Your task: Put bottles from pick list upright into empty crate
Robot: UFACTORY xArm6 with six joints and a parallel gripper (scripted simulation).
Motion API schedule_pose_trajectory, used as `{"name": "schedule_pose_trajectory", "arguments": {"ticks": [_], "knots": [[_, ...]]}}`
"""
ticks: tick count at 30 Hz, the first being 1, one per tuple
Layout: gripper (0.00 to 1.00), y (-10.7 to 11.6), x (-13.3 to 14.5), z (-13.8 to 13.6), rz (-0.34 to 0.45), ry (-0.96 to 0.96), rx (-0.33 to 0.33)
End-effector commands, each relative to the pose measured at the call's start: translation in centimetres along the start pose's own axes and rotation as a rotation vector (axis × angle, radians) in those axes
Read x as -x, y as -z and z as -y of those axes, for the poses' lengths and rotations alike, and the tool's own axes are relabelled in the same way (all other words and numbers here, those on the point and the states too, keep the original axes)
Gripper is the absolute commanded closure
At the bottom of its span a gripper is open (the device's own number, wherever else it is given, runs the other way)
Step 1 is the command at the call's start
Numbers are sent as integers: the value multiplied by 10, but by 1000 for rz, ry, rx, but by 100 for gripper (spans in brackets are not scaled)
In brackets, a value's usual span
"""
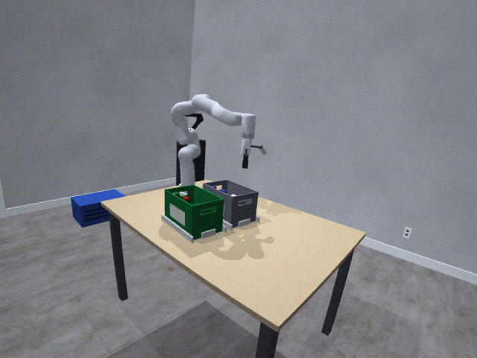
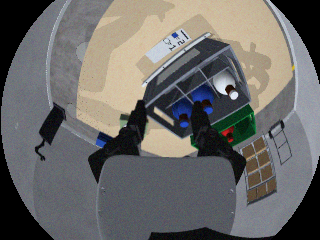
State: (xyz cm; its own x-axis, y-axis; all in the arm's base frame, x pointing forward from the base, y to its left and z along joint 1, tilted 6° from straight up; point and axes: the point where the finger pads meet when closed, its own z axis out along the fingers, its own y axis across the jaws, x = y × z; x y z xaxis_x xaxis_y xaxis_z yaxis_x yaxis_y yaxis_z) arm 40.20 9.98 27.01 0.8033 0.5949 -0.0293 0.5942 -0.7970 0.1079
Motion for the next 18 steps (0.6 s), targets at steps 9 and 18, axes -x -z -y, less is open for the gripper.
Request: {"name": "schedule_pose_trajectory", "arguments": {"ticks": [9,18], "knots": [[35,17,-13,48,-3,-1,2],[35,30,-24,89,-4,-1,1]]}}
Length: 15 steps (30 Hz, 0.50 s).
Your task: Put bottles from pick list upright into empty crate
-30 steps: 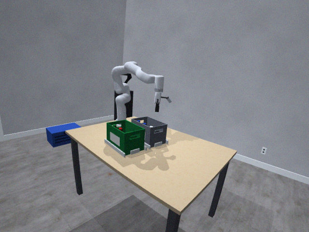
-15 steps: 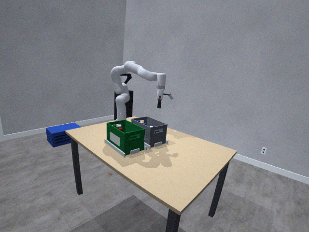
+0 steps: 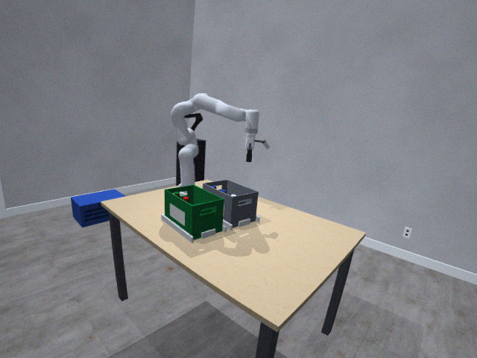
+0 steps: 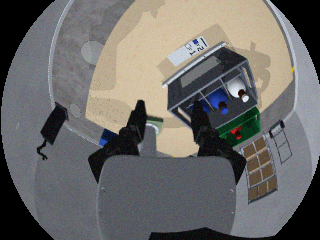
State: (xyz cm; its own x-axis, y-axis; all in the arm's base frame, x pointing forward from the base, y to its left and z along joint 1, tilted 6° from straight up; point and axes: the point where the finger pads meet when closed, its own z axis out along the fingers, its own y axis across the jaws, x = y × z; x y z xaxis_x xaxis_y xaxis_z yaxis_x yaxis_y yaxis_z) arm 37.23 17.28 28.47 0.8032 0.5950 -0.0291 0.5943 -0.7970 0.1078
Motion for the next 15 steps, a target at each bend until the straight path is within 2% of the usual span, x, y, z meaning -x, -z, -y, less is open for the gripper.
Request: {"name": "schedule_pose_trajectory", "arguments": {"ticks": [1,3,15], "knots": [[35,8,-6,20,-3,-1,1],[35,8,-6,20,-3,-1,1],[35,25,-21,76,-3,-1,1]]}}
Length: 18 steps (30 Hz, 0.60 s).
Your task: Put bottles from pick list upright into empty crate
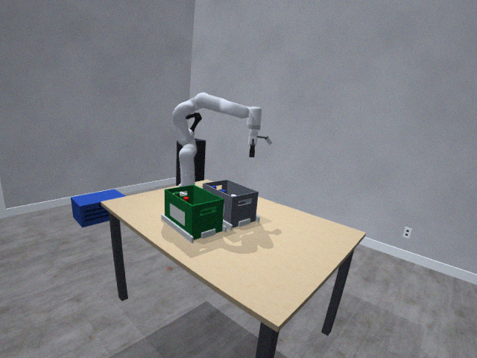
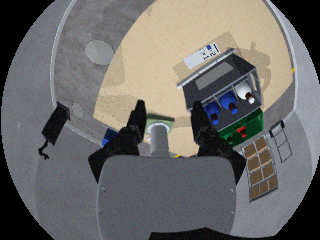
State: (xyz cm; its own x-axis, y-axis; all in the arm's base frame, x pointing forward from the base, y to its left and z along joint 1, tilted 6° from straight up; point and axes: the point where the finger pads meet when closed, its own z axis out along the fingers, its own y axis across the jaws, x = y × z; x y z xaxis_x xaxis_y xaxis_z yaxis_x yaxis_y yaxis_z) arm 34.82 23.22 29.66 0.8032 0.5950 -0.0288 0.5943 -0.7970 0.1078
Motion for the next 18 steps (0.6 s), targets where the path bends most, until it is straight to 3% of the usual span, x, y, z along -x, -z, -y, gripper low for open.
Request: {"name": "schedule_pose_trajectory", "arguments": {"ticks": [1,18], "knots": [[35,8,-6,20,-3,-1,1],[35,30,-24,89,-3,-1,0]]}}
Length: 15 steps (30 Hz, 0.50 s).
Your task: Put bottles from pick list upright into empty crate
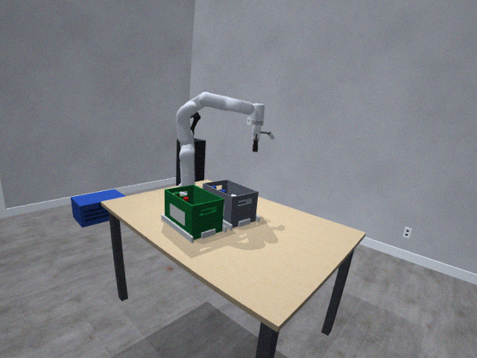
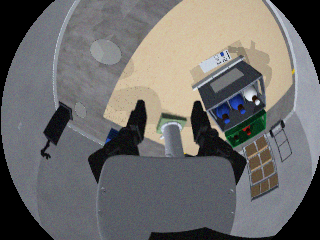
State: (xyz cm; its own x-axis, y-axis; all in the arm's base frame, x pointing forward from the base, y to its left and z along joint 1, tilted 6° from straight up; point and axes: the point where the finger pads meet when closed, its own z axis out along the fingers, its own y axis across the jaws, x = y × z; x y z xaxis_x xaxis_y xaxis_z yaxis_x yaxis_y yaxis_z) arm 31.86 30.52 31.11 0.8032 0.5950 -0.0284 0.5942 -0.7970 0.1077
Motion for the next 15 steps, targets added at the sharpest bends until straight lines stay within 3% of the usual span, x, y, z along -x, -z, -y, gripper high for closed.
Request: {"name": "schedule_pose_trajectory", "arguments": {"ticks": [1,11,15], "knots": [[35,8,-6,20,-3,-1,0],[35,19,-16,56,-3,-1,0],[35,19,-16,56,-3,-1,0]]}}
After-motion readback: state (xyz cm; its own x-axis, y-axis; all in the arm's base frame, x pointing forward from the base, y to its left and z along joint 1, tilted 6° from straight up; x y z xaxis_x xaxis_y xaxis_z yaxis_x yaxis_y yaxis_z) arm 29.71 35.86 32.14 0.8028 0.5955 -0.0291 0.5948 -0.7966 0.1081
